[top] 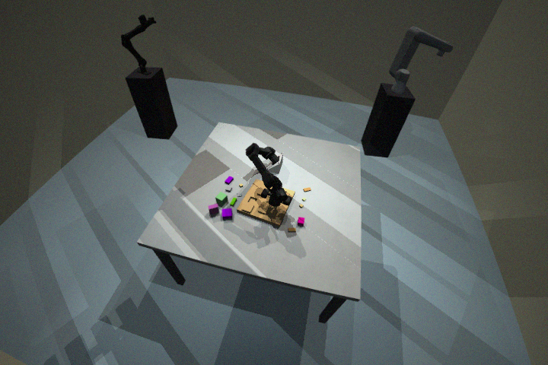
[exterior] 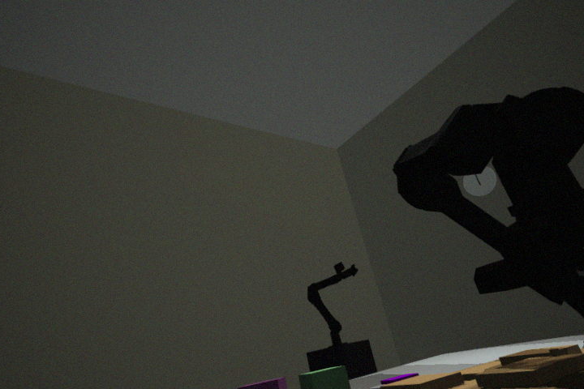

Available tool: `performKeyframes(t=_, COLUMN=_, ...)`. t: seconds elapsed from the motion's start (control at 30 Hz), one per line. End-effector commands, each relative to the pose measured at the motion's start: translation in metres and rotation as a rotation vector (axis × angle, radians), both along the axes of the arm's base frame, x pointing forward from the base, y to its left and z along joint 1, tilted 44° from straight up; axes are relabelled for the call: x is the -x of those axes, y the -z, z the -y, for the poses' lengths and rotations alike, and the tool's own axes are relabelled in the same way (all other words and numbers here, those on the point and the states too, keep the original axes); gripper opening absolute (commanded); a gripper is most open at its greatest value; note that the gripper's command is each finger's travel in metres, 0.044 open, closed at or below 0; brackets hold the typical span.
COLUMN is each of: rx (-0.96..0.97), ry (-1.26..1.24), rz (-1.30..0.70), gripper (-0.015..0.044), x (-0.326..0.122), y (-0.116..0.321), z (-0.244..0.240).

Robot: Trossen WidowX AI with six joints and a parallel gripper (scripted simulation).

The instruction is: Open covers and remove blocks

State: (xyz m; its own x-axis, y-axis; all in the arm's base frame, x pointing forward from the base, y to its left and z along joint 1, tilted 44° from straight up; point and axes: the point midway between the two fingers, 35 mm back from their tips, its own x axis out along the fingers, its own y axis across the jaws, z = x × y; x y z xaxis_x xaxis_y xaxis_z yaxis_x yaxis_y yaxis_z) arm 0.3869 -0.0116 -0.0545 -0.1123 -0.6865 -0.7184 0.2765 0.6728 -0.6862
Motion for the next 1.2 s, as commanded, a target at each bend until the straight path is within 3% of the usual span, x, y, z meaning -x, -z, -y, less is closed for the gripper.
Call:
performKeyframes(t=0.0, rx=-0.006, ry=-0.019, rz=-0.017, gripper=0.0105, x=-0.002, y=-0.008, z=-0.008)
performKeyframes(t=0.07, rx=-0.011, ry=-0.042, rz=-0.039, gripper=0.0144, x=-0.004, y=-0.015, z=-0.015)
performKeyframes(t=0.33, rx=-0.026, ry=-0.118, rz=-0.109, gripper=0.0144, x=-0.007, y=-0.04, z=-0.038)
performKeyframes(t=1.17, rx=-0.025, ry=-0.118, rz=-0.109, gripper=0.0144, x=-0.003, y=-0.016, z=-0.013)
